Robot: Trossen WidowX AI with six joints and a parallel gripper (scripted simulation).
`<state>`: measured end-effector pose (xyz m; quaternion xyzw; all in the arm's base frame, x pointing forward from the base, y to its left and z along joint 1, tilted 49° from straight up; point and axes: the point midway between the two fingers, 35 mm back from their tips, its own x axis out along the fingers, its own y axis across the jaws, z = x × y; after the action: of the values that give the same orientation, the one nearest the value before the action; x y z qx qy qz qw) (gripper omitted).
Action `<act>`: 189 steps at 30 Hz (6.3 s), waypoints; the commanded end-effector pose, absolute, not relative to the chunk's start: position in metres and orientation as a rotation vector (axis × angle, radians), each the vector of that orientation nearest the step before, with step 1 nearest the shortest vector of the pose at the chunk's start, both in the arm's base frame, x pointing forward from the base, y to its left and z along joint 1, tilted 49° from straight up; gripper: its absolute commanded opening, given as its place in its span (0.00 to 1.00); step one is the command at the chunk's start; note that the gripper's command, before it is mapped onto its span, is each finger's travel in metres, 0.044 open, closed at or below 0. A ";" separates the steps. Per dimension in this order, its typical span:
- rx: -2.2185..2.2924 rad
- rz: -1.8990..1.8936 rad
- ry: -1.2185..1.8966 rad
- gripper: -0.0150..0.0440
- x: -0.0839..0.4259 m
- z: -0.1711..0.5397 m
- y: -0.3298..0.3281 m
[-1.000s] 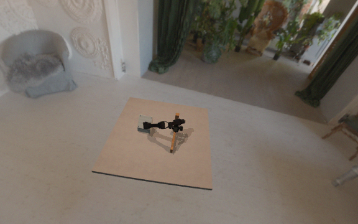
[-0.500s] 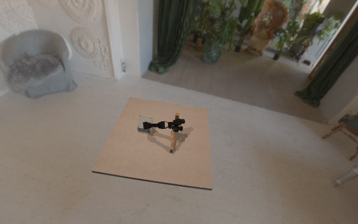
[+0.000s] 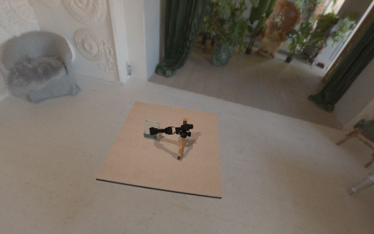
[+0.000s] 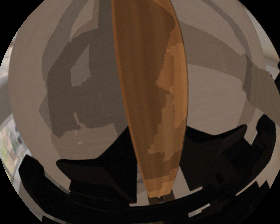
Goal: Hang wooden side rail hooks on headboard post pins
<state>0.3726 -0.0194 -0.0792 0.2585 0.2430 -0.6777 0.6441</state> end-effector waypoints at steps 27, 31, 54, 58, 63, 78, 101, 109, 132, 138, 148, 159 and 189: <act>0.604 -1.531 0.544 0.25 0.376 -0.073 -0.010; 0.604 -1.531 0.544 0.25 0.376 -0.072 -0.010; 0.604 -1.531 0.544 0.25 0.376 -0.070 -0.007; 0.604 -1.531 0.544 0.25 0.376 -0.069 -0.006; 0.604 -1.531 0.544 0.25 0.376 -0.069 -0.006; 0.604 -1.531 0.544 0.25 0.376 -0.067 -0.004; 0.604 -1.531 0.544 0.25 0.376 -0.064 -0.001; 0.604 -1.531 0.544 0.25 0.376 -0.063 0.000; 0.605 -1.531 0.544 0.25 0.376 -0.061 0.003; 0.605 -1.531 0.544 0.25 0.376 -0.062 0.003; 0.605 -1.531 0.544 0.25 0.374 -0.063 0.003; 0.605 -1.531 0.544 0.25 0.373 -0.065 0.003; 0.605 -1.531 0.545 0.25 0.370 -0.068 0.005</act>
<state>0.3695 -0.0007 -0.0682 0.2607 0.2409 -0.6765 0.6452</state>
